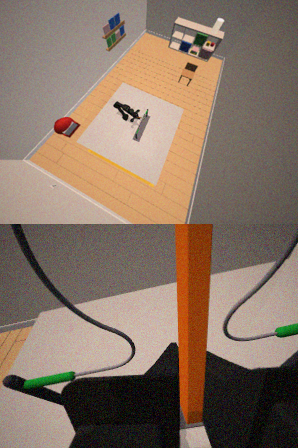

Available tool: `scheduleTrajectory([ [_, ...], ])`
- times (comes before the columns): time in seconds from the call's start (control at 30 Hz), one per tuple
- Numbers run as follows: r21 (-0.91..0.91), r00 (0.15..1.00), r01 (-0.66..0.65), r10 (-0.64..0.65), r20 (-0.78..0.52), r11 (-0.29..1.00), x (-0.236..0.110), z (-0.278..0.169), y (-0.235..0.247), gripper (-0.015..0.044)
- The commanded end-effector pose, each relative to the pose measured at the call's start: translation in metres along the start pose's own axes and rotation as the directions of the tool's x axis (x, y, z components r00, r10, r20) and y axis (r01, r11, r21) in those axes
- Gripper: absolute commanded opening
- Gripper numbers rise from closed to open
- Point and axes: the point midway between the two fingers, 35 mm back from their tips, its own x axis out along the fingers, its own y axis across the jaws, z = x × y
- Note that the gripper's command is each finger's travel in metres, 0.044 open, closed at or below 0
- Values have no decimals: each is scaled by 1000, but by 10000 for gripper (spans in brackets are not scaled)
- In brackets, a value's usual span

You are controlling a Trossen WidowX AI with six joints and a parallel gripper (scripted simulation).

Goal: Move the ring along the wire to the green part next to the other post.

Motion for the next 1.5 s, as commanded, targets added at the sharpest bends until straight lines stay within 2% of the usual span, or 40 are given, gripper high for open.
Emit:
scheduleTrajectory([
  [0.0,-41,1000,25,-25,8,999,-1,0,-2,-150],
  [0.73,-283,984,176,-164,66,943,0,1,-12,-150],
  [1.47,-496,948,318,-278,155,808,-1,5,-21,-150],
])
